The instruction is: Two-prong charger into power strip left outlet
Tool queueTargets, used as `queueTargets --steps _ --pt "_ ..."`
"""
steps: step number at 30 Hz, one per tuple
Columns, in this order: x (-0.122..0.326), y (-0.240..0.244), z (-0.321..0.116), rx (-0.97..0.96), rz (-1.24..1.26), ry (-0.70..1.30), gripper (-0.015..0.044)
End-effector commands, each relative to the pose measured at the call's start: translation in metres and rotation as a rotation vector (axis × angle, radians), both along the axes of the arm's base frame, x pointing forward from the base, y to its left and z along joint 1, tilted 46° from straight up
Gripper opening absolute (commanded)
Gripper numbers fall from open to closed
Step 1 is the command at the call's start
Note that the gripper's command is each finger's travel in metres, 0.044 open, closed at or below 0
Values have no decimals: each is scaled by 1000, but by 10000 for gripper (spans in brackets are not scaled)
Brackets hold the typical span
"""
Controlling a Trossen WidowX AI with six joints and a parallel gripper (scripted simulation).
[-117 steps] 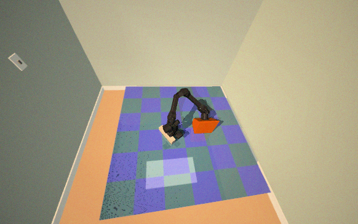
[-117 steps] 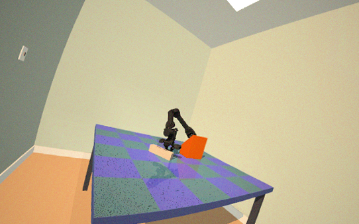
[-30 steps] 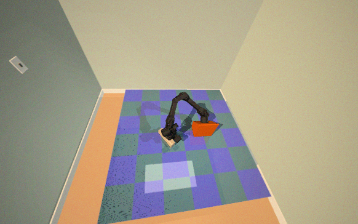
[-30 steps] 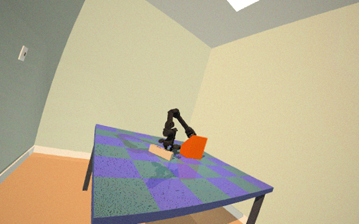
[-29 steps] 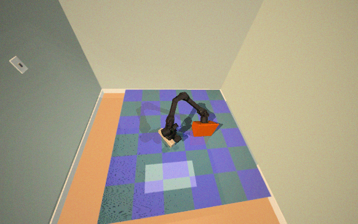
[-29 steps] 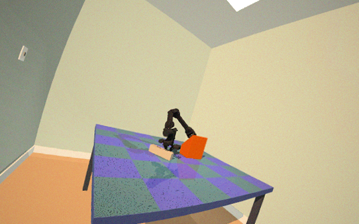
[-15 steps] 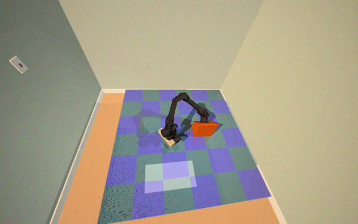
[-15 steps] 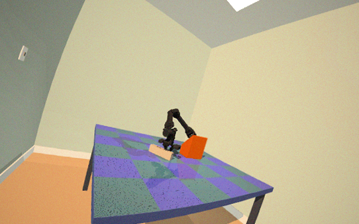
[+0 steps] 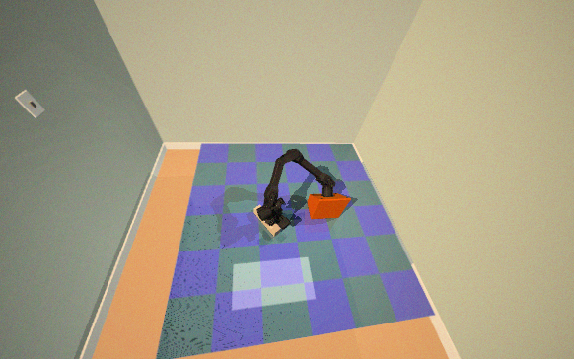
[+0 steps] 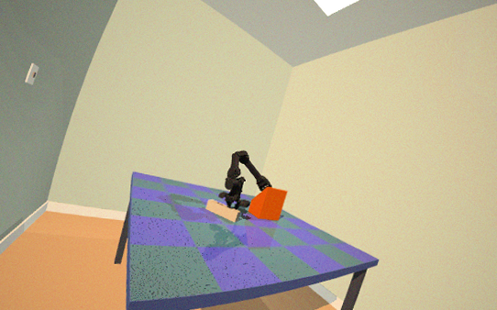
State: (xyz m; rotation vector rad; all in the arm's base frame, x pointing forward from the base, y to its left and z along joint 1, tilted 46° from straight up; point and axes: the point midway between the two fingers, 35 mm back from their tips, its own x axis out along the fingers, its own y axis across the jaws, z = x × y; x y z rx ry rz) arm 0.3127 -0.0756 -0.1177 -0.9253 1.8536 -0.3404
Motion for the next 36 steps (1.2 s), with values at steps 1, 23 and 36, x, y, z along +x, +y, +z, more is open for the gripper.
queueTargets --steps 1,23,36 --pt "11 5 -4 12 4 -30 0" --pt "9 5 -3 12 4 -30 0" --pt "8 5 -2 12 4 -30 0"
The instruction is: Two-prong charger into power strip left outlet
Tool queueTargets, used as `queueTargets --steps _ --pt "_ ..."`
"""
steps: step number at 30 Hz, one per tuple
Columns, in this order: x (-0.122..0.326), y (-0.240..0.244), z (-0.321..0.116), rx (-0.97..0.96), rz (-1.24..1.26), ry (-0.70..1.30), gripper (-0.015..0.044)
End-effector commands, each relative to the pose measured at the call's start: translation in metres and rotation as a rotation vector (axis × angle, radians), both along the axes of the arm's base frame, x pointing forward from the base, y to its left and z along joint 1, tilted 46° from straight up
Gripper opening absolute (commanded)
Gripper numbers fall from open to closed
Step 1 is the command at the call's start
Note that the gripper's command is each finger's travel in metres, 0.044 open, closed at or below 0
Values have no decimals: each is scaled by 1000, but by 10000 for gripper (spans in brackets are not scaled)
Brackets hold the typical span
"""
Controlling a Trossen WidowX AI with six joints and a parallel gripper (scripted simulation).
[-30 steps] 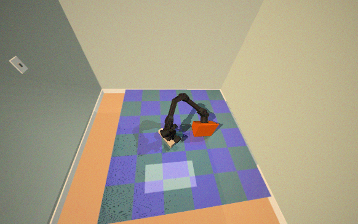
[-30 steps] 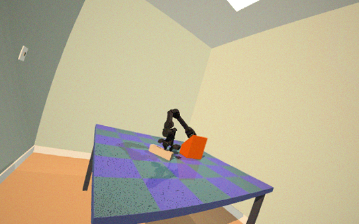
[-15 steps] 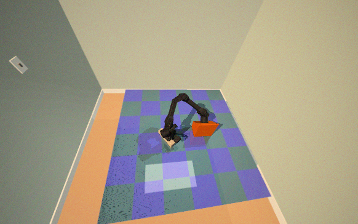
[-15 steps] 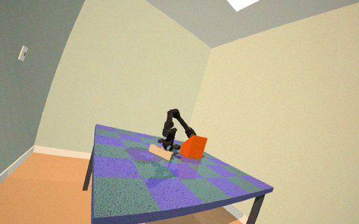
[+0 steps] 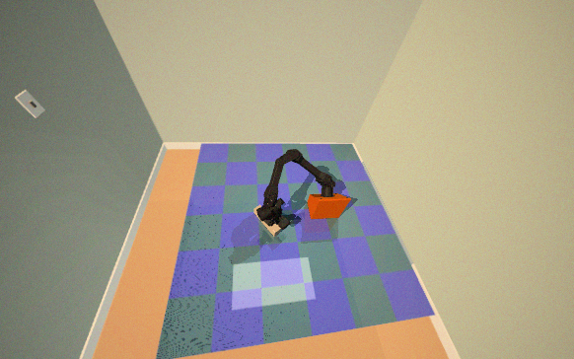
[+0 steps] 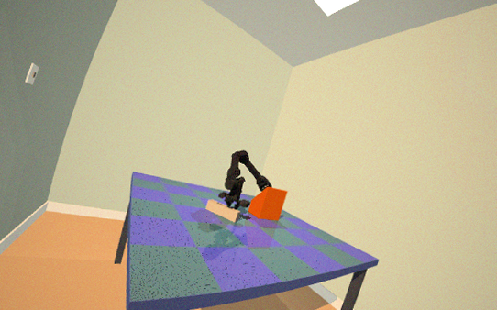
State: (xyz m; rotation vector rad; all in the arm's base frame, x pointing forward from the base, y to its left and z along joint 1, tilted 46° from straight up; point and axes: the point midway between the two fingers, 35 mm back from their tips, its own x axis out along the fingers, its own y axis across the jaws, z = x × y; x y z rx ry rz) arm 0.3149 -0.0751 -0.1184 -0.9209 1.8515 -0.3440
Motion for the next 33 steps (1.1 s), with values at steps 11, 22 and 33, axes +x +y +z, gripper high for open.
queueTargets --steps 11,22,33 --pt "5 4 0 11 7 -26 0" --pt "6 4 -1 11 7 -26 0" --pt "7 4 -2 11 7 -26 0"
